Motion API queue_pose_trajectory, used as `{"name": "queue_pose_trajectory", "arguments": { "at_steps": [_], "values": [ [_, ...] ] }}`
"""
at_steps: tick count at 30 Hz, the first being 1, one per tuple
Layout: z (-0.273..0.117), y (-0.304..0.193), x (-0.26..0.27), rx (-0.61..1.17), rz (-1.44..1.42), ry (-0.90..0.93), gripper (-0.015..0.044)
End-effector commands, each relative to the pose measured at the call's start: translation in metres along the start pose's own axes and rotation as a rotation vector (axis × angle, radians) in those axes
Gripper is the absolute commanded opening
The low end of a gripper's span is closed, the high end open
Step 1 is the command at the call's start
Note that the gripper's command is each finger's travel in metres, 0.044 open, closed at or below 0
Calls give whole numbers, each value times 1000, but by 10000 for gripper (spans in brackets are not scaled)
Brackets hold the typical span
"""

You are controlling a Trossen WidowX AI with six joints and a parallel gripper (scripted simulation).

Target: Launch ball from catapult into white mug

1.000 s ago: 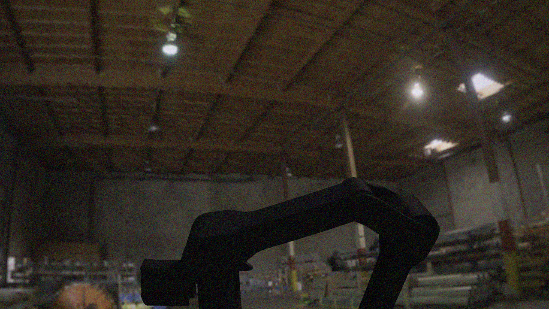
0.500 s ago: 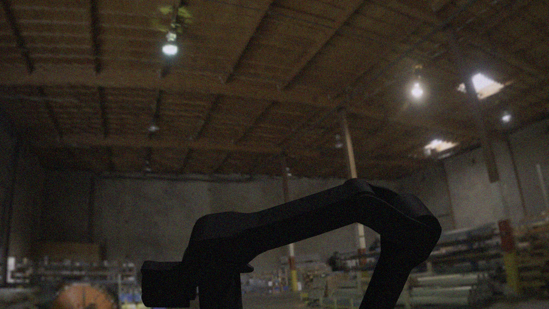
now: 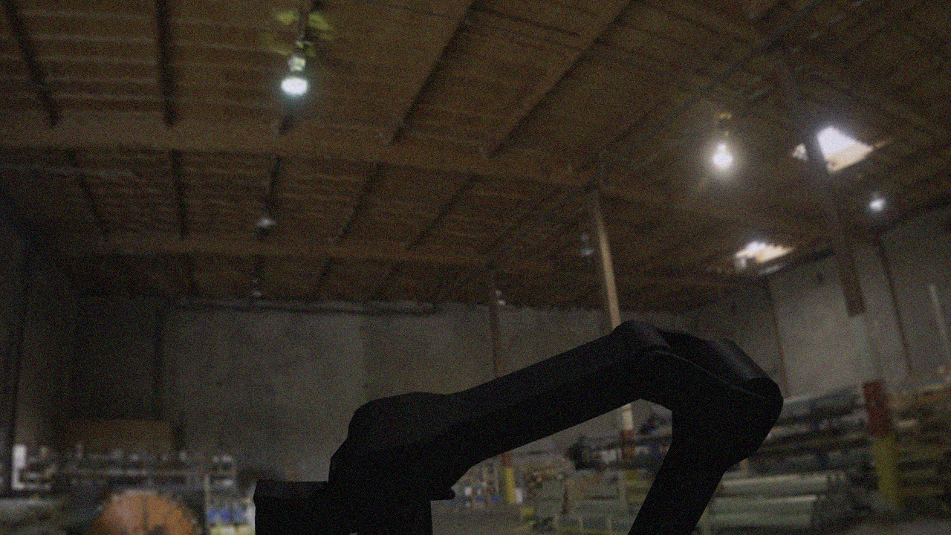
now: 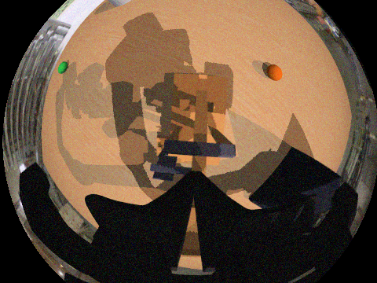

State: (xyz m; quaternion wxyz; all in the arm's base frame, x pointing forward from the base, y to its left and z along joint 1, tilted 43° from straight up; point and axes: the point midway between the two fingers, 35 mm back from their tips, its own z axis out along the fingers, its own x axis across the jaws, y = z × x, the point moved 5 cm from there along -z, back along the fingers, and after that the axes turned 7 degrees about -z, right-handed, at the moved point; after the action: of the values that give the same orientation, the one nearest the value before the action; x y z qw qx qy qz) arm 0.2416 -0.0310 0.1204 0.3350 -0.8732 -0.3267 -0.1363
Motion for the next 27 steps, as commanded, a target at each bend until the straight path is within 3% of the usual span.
{"name": "queue_pose_trajectory", "arguments": {
  "at_steps": [1, 27],
  "values": [
    [8, -4, 1, 4, 3, 1, 0],
    [42, -22, 3, 5, 3, 3, 0]
  ]
}}
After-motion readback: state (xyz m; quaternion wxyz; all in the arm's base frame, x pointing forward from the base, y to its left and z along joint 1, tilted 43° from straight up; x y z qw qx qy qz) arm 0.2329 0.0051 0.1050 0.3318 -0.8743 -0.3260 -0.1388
